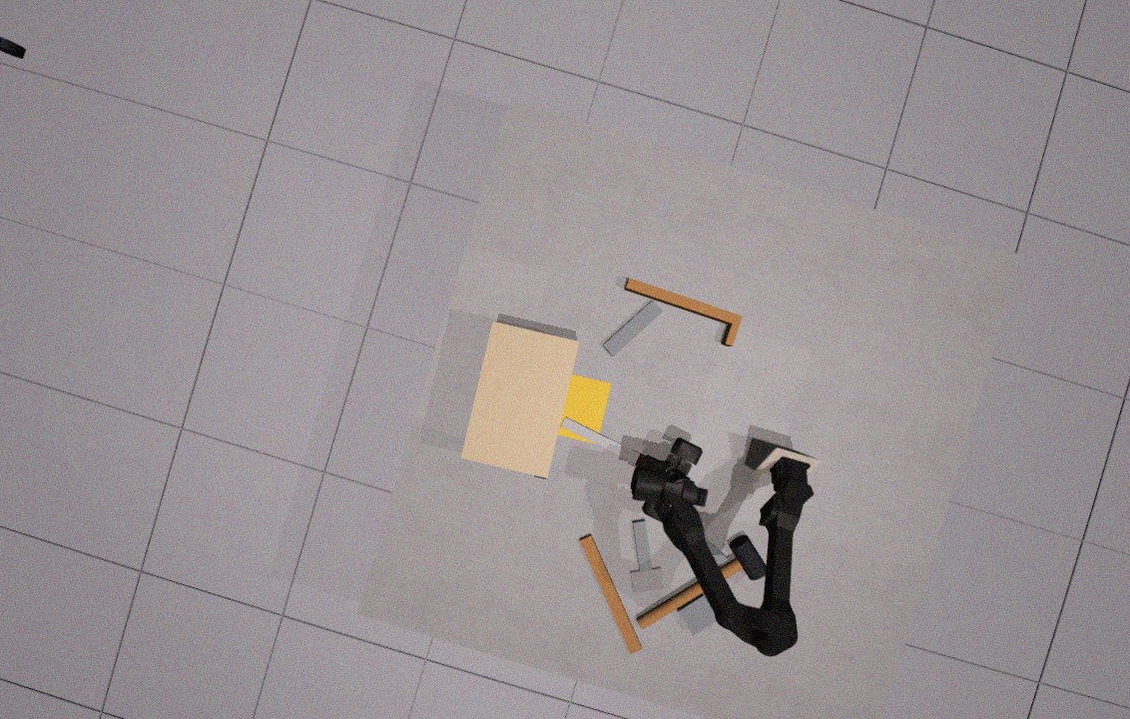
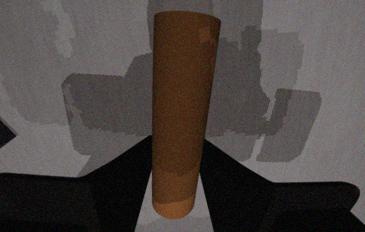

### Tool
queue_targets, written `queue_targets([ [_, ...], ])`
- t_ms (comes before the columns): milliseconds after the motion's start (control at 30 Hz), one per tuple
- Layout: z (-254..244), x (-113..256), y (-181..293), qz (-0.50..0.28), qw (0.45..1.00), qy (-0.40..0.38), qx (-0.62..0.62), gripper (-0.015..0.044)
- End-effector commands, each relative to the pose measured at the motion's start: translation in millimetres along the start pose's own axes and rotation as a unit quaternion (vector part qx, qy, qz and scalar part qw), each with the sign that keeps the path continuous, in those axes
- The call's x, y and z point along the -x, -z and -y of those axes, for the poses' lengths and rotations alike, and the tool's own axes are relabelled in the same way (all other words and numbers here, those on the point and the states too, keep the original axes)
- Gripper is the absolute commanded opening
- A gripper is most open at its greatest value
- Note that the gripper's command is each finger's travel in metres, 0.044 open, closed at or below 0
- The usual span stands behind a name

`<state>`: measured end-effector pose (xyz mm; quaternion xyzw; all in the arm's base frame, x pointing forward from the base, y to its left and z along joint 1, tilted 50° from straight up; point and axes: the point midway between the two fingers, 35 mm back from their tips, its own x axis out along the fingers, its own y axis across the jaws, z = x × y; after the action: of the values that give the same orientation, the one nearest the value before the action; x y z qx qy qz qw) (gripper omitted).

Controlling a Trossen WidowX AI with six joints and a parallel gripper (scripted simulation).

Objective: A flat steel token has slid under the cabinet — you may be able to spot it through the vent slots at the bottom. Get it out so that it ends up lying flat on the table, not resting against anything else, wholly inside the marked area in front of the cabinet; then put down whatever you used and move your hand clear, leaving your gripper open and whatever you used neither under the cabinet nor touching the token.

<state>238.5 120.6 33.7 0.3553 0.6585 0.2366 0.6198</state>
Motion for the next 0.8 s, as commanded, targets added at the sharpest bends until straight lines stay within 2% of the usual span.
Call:
queue_targets([
  [0,0.4,-0.9,8.8,-0.002,1.000,0.001,-0.004,0.0000],
  [767,-9.2,1.9,8.8,-0.001,0.999,0.000,-0.040,0.0000],
])
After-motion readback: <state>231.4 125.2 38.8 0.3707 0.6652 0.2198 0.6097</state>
